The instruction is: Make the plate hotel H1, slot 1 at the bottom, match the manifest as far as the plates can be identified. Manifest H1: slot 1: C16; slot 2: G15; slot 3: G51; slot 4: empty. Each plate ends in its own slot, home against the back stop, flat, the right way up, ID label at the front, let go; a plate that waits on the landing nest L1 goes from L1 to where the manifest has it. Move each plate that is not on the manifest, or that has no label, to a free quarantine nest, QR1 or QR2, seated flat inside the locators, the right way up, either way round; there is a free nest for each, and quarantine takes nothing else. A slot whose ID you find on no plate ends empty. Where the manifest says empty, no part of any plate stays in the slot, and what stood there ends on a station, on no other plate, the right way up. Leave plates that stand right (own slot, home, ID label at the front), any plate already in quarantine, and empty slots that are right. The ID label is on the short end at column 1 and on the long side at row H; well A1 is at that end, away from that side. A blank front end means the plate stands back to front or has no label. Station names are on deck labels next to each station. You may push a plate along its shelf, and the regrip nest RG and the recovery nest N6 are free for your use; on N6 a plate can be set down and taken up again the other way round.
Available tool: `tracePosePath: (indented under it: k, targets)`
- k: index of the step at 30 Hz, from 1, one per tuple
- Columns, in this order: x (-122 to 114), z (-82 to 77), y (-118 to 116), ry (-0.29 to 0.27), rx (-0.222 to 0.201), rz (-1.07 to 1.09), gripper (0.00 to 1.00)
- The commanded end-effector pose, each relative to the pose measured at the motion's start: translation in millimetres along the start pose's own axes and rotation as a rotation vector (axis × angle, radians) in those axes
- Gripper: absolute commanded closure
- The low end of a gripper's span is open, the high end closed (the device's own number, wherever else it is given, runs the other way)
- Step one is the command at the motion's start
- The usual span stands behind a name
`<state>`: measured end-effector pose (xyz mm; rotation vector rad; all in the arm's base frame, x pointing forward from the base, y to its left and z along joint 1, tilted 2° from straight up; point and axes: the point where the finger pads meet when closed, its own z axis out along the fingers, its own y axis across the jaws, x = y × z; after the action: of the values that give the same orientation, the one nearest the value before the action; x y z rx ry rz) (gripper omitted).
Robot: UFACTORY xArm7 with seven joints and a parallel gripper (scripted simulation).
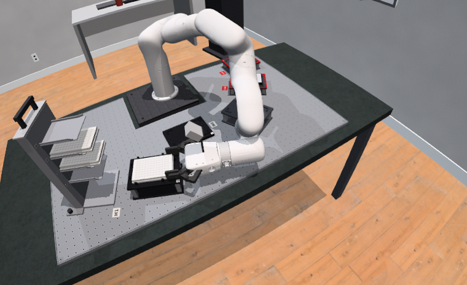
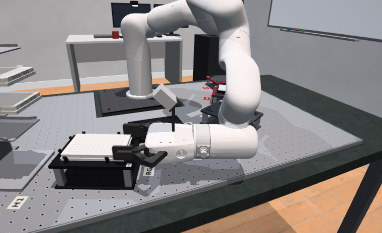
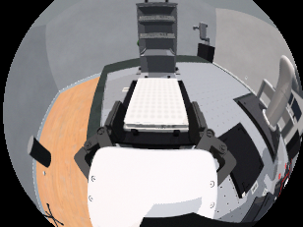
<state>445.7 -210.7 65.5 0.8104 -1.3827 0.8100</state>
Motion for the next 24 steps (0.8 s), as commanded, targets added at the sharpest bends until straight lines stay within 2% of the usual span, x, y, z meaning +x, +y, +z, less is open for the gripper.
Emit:
tracePosePath:
  k: [1,10,11,24]
  targets:
    - [1.8,-0.1,-0.9,-0.001,0.0,0.004,0.0]
    - [1.8,-0.2,-0.9,-0.001,0.0,0.004,0.0]
    - [1.8,-0.7,-0.8,-0.001,0.0,0.004,1.0]
    - [1.8,-0.7,-0.8,-0.001,0.0,0.004,1.0]
